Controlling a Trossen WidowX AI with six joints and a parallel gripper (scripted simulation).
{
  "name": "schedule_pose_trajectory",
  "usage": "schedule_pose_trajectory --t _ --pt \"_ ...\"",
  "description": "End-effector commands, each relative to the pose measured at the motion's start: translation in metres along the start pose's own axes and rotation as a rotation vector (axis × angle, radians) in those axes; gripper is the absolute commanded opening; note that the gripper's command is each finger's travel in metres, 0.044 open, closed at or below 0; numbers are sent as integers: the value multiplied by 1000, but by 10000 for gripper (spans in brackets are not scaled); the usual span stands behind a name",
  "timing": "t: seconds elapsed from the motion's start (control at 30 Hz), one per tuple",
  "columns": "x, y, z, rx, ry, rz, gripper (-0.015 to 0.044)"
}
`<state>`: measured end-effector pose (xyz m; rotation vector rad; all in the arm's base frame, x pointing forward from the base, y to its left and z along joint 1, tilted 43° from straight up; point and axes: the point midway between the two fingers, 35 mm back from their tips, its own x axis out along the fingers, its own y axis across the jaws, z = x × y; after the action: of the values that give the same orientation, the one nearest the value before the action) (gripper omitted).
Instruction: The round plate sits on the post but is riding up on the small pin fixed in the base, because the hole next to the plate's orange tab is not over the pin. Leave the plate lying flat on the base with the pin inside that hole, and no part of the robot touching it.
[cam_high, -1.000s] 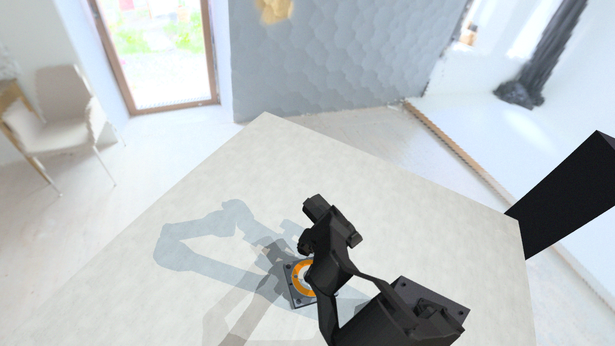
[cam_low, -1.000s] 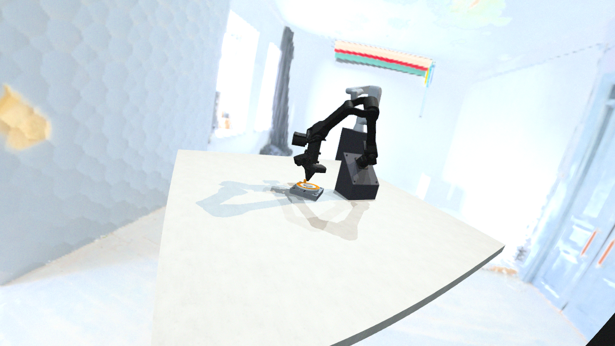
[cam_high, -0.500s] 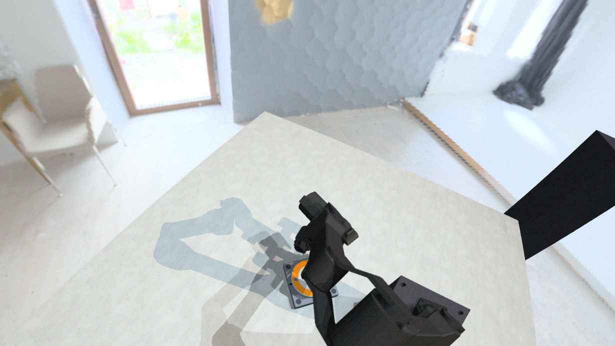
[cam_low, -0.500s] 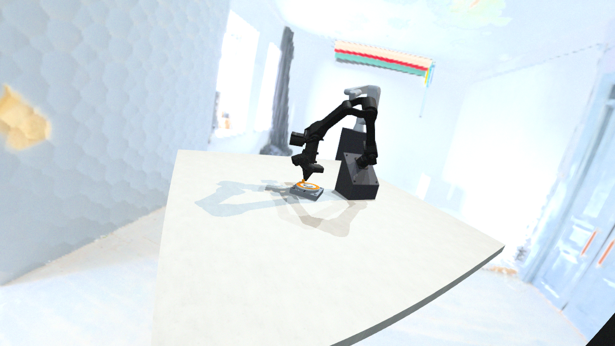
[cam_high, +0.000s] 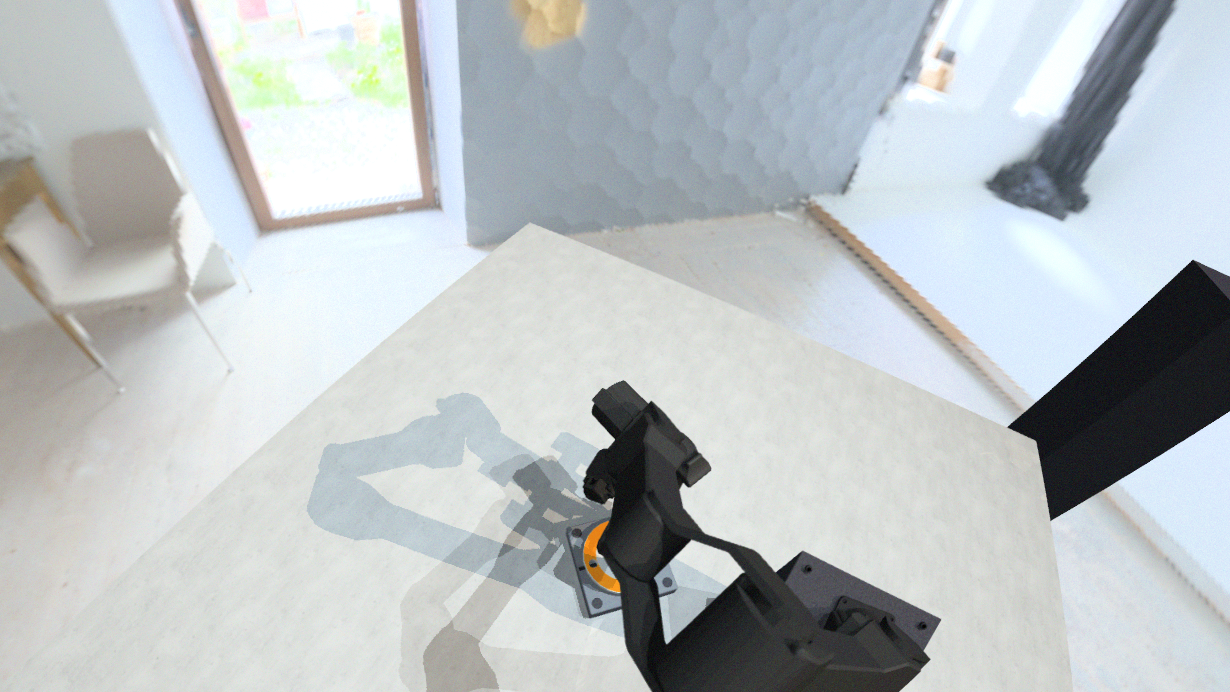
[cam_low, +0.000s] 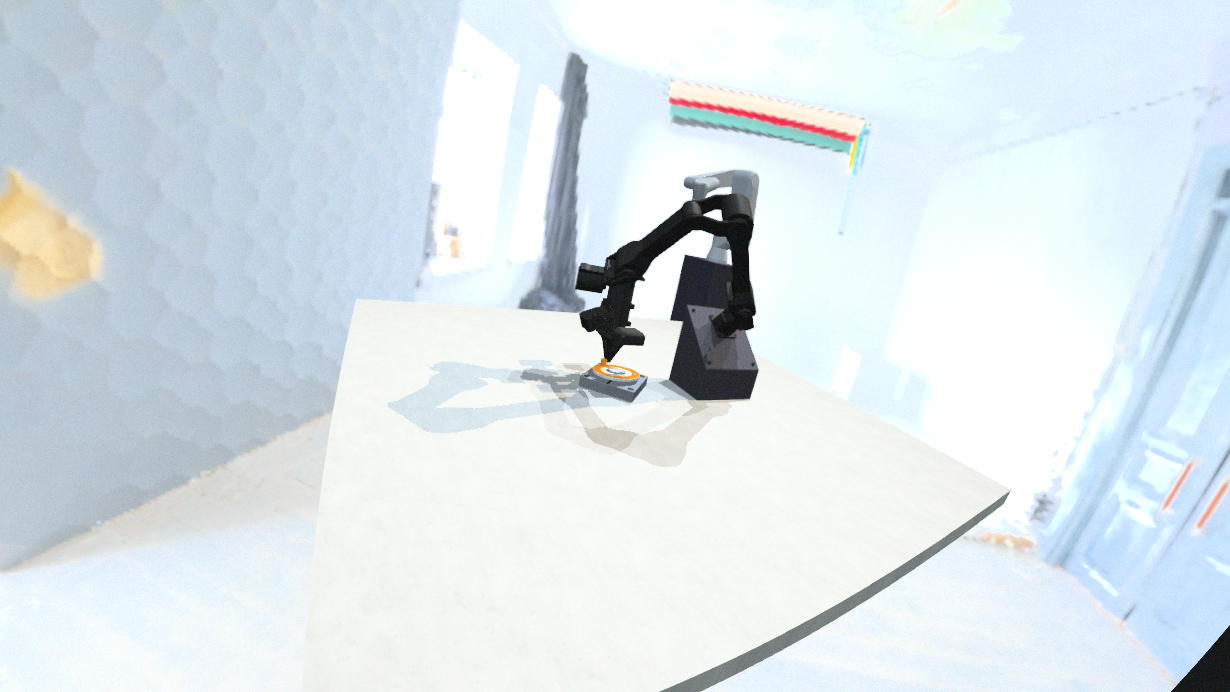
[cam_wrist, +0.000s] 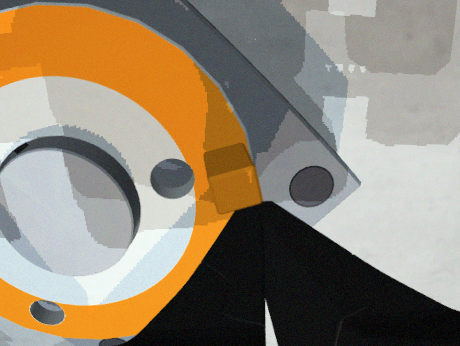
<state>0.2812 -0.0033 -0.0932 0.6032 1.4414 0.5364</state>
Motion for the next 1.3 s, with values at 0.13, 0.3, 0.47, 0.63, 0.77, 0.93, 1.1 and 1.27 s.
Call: schedule_pose_trajectory --t 0.13,0.3,0.47,0.63,0.77,0.93,1.1,1.27 --pt "-2 1 12 -5 -10 0 0" --pt "-2 2 16 -5 -10 0 0" --pt "-2 4 21 -5 -10 0 0" --pt "-2 6 26 -5 -11 1 0" --pt "-2 8 29 -5 -11 1 0" --pt "-2 12 34 -6 -11 1 0" --pt "-3 16 39 -6 -11 1 0" --pt "-3 21 44 -6 -11 2 0"
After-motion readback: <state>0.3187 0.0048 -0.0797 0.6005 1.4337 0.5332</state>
